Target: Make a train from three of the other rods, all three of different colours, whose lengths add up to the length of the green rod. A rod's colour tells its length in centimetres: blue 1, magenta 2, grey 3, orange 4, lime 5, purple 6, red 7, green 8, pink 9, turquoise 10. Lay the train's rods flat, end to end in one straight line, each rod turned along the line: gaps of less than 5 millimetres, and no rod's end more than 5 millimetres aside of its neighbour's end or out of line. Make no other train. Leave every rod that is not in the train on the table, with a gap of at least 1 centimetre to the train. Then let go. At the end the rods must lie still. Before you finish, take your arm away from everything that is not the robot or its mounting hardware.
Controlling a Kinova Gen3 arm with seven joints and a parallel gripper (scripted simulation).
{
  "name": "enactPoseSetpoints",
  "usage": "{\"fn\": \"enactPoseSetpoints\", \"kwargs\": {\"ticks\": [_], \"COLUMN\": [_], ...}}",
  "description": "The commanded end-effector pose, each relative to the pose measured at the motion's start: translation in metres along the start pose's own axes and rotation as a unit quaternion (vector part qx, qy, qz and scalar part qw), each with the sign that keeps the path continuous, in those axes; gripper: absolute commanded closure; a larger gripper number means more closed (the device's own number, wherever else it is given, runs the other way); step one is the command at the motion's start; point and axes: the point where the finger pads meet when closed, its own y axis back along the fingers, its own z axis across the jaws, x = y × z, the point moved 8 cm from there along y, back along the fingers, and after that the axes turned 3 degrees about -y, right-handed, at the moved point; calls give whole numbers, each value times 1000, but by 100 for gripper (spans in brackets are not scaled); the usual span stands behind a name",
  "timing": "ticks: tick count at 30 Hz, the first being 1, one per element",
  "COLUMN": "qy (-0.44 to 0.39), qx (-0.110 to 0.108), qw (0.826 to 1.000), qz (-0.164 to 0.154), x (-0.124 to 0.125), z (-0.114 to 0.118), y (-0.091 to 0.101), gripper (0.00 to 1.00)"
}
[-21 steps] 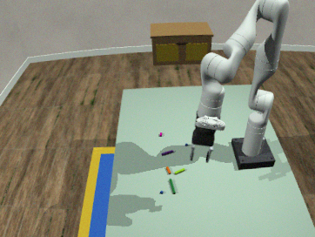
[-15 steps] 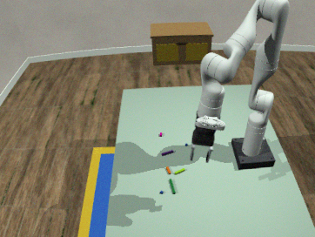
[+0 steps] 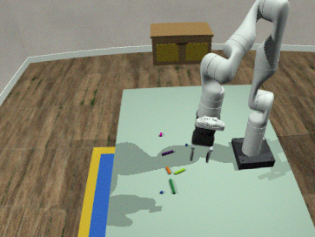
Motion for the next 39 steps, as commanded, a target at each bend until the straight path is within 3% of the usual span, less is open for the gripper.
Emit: {"fn": "enactPoseSetpoints", "kwargs": {"ticks": [1,6,11,13,14,21,28,30,32,34,39], "qy": [-30,-144,-256,-256,-297,-439,-569,-569,-612,-639,-653], "qx": [6,28,41,41,43,42,29,29,21,15,12], "qw": [1000,989,966,966,954,897,820,820,788,767,755], "qz": [1,-3,-9,-9,-13,-29,-49,-49,-57,-62,-62], "x": [-4,-24,-48,-48,-61,-107,-160,-160,-180,-194,-200], "z": [4,17,29,29,34,46,51,51,50,49,50], "y": [-9,-49,-85,-85,-98,-139,-172,-172,-182,-188,-189], "gripper": [0,0,0,0,0,0,0,0,0,0,0]}}
